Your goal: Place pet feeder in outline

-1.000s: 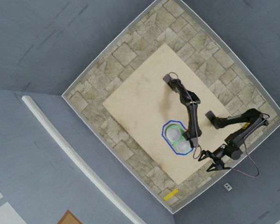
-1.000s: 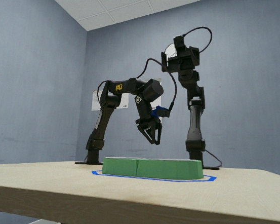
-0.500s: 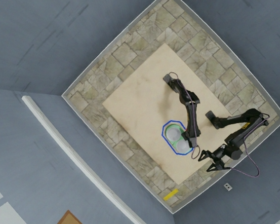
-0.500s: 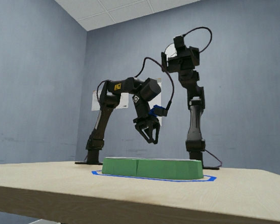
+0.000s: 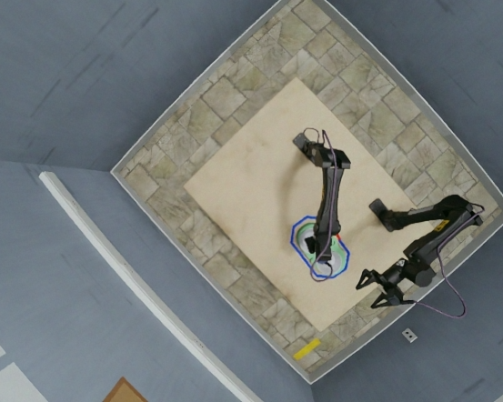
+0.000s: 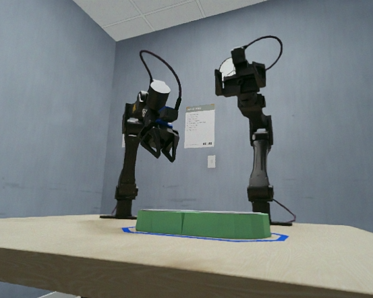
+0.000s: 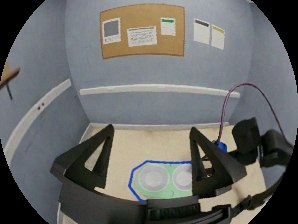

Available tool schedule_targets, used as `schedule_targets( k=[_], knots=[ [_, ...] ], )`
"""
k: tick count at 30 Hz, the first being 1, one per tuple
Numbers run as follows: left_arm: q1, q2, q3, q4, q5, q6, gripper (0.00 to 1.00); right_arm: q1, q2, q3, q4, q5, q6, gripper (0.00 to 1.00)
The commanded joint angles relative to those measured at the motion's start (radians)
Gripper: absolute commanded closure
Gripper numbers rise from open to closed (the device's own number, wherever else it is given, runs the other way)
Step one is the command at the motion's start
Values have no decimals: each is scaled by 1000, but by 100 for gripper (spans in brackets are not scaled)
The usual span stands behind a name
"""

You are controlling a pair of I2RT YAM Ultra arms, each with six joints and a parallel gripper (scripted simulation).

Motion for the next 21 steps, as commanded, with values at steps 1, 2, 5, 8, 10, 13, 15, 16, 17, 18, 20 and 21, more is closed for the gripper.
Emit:
schedule_targets(
  k=[1,2,5,8,10,13,15,16,17,18,20,21],
  knots=[
    [-1,-28,41,19,-8,-10,0,-40,-72,-37,105,13,46,53],
    [-1,-28,41,19,-8,-10,0,-40,-72,-37,105,13,46,53],
    [0,-28,41,19,-10,-10,0,-97,-132,-88,171,20,70,53],
    [0,-28,41,18,-11,-10,0,-156,-203,-150,236,29,98,53],
    [1,-28,41,8,-10,-10,0,-198,-254,-191,280,36,116,53],
    [1,-28,41,2,-11,-10,0,-263,-328,-247,345,43,142,53],
    [2,-29,41,7,-9,-10,0,-306,-376,-284,390,48,159,53],
    [2,-28,41,6,-10,-10,0,-328,-400,-303,413,51,168,53],
    [2,-28,41,5,-10,-10,0,-349,-424,-321,435,54,177,53],
    [2,-28,41,5,-10,-10,0,-349,-424,-321,435,54,177,53],
    [1,-21,33,1,-5,-5,0,-367,-435,-338,466,49,187,53],
    [3,-28,41,-3,-11,-11,0,-392,-465,-358,486,58,195,53]
  ],
)
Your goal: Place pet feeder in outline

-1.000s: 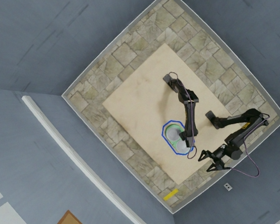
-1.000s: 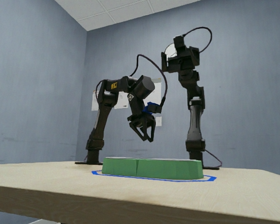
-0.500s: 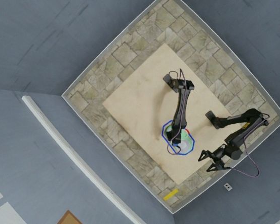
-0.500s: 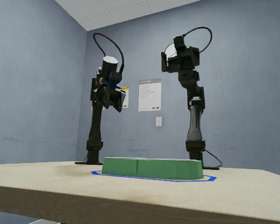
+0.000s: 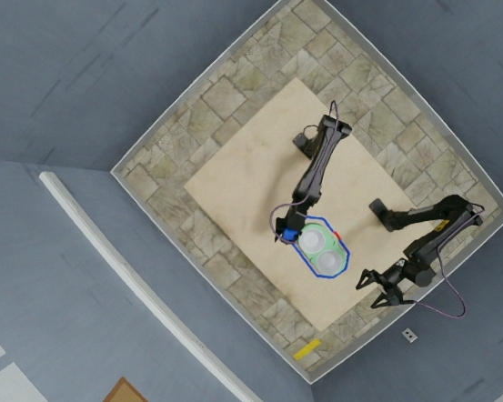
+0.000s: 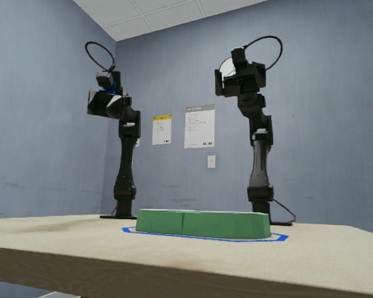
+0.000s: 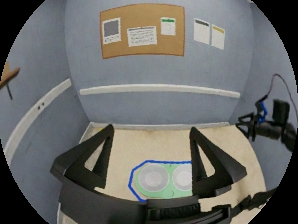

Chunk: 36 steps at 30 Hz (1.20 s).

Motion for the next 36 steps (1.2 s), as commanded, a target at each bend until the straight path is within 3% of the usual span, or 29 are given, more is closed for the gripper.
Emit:
schedule_targets(
  k=[1,13,20,36],
  knots=[
    [3,-28,41,3,-11,-10,0,-53,-72,-56,112,13,47,53],
    [7,-2,42,11,-11,-10,0,-322,-379,-300,390,54,158,53],
    [8,-25,39,15,-11,-10,0,-402,-438,-376,456,56,184,53],
    [4,-19,38,15,-7,-10,0,-406,-447,-318,438,49,148,53]
  ],
)
